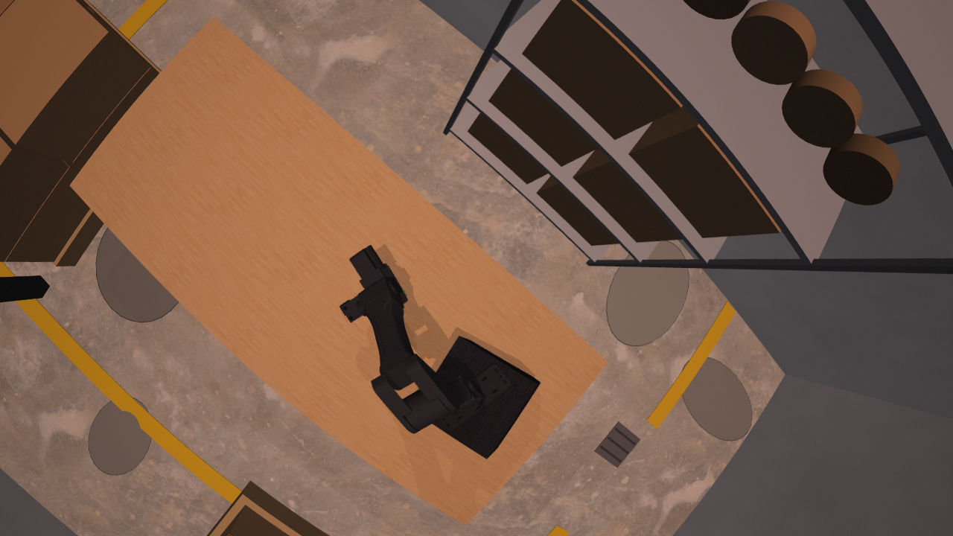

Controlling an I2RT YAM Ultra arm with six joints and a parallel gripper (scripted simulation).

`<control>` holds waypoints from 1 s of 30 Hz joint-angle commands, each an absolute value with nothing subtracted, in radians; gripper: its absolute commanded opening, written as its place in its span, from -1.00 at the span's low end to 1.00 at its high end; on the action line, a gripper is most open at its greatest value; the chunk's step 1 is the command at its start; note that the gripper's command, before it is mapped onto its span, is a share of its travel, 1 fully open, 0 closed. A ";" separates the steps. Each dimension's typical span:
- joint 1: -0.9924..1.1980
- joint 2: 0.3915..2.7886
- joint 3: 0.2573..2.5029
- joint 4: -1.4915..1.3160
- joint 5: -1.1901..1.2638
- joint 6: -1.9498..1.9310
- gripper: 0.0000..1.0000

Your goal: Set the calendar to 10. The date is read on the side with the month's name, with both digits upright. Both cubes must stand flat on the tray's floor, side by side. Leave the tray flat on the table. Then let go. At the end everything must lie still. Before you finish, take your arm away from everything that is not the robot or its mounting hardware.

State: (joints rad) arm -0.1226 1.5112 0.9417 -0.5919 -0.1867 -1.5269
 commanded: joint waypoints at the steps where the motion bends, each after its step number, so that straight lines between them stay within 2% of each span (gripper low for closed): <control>1: -0.123 1.512 0.942 -0.576 -0.197 -1.525 -0.11; 30: -0.102 1.620 0.909 -0.432 -0.189 -1.506 -0.11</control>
State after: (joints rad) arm -0.1020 1.6226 0.9077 -0.4488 -0.1867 -1.5070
